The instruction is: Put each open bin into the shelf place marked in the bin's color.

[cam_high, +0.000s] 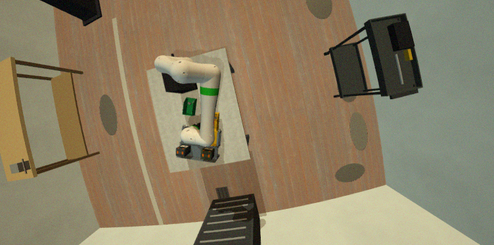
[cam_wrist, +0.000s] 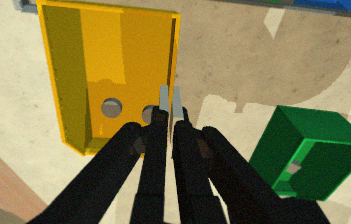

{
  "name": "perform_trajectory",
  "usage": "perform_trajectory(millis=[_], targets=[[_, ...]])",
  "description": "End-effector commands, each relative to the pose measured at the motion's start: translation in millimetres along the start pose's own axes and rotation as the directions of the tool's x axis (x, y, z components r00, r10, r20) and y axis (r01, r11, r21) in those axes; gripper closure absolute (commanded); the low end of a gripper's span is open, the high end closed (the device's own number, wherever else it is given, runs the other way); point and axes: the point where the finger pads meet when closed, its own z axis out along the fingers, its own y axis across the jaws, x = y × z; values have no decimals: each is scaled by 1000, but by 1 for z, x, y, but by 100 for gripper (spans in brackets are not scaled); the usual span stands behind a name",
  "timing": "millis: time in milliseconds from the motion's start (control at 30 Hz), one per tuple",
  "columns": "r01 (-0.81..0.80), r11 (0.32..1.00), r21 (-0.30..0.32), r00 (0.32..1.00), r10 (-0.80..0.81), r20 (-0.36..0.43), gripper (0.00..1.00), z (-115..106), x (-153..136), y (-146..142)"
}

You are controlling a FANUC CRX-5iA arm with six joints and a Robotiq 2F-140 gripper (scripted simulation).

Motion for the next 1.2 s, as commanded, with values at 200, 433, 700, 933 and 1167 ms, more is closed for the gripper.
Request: perform_trajectory(millis=[200, 433, 700, 933, 1167], targets=[[0, 1000, 0, 1000, 0, 0, 100, 0, 2, 0], [0, 1000, 0, 1000, 0, 0, 100, -1, 6, 0], [0, 1000, 0, 1000, 0, 0, 100, -1, 10, 0], [0, 1000, 0, 1000, 0, 0, 100, -2, 15, 0], [0, 1000, 0, 1000, 0, 0, 100, -2, 20, 0]])
